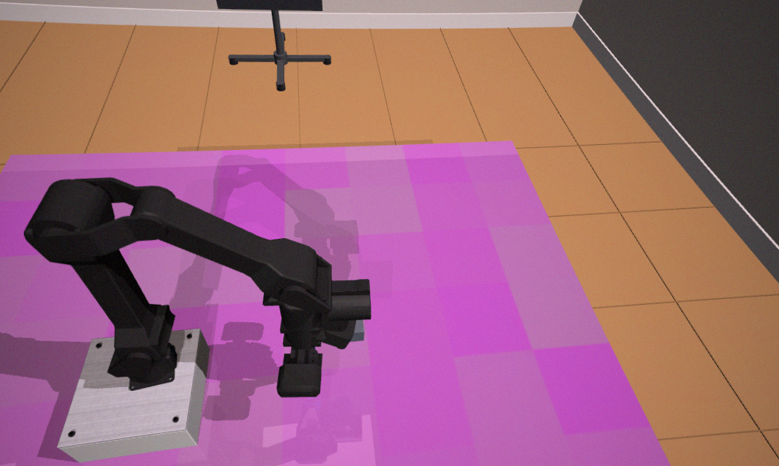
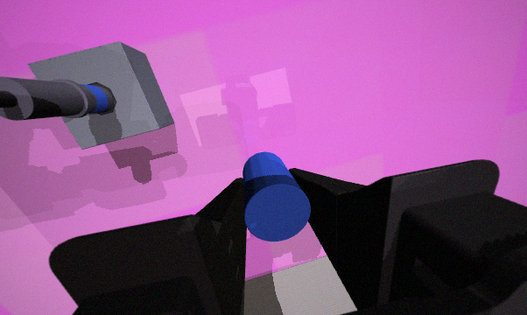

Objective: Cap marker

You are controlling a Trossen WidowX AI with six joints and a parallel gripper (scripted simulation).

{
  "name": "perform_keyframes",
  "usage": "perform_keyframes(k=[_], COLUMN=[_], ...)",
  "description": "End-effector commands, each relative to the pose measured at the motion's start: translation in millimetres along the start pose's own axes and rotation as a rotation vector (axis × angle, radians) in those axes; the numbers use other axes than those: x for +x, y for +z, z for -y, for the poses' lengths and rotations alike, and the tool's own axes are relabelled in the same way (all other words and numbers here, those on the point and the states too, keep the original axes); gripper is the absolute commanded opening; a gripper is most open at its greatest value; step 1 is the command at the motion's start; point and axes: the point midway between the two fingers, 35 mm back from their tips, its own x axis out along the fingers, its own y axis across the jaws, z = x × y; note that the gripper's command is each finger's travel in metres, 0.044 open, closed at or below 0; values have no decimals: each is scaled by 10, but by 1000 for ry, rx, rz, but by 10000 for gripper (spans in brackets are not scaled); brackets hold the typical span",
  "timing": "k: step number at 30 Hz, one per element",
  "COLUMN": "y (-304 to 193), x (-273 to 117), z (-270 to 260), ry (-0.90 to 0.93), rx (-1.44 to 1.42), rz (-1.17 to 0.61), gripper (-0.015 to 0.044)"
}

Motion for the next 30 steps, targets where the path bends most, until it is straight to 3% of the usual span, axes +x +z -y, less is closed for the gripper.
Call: perform_keyframes(k=[1,30], y=[76,525], x=[-46,-363], z=[-66,-742], ry=[-4,7], rx=[2,19], rz=[3,4], gripper=[0,0])
